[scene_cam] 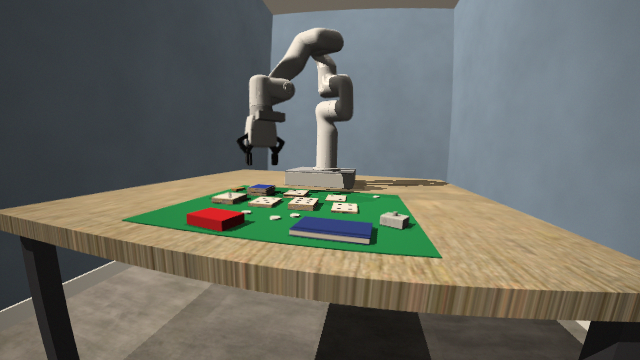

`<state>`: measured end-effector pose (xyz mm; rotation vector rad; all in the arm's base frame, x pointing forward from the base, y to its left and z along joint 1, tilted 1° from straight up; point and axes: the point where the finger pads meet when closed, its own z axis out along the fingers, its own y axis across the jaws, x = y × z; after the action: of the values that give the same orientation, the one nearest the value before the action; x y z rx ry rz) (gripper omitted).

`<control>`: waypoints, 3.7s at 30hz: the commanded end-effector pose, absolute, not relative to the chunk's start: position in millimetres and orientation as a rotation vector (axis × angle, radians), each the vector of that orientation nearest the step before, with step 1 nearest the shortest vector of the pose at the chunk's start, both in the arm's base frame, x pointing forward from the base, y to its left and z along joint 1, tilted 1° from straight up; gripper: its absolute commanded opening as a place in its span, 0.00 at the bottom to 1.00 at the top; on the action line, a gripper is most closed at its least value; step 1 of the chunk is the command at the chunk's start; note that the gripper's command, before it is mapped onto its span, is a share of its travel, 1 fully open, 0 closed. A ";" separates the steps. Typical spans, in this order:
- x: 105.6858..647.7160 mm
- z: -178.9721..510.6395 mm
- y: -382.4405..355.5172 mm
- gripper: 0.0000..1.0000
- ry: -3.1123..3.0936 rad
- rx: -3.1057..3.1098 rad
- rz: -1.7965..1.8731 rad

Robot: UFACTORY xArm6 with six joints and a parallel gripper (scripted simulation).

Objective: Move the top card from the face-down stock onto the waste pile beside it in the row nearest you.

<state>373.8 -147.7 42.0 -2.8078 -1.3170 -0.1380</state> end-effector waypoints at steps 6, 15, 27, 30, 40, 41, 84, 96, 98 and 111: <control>375.2 43.3 -148.2 1.00 -0.626 -3.060 -0.069; 375.2 43.3 -148.2 1.00 -0.088 -3.150 0.012; 375.2 39.1 -148.2 0.87 -0.088 -3.150 0.012; 375.2 35.2 -148.3 0.87 -0.088 -3.150 0.012; 375.3 19.2 -148.6 0.87 -0.088 -3.150 0.012; 375.3 16.9 -148.7 0.87 -0.088 -3.150 0.012; 375.4 -11.0 -149.2 0.73 -0.088 -3.150 0.012; 375.4 -11.0 -149.2 0.73 -0.088 -3.150 0.012; 375.4 -11.0 -149.2 0.87 -0.088 -3.150 0.012; 375.4 -11.0 -149.2 0.87 -0.088 -3.150 0.012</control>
<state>374.0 -148.6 -12.2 -3.1488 -0.0875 0.0180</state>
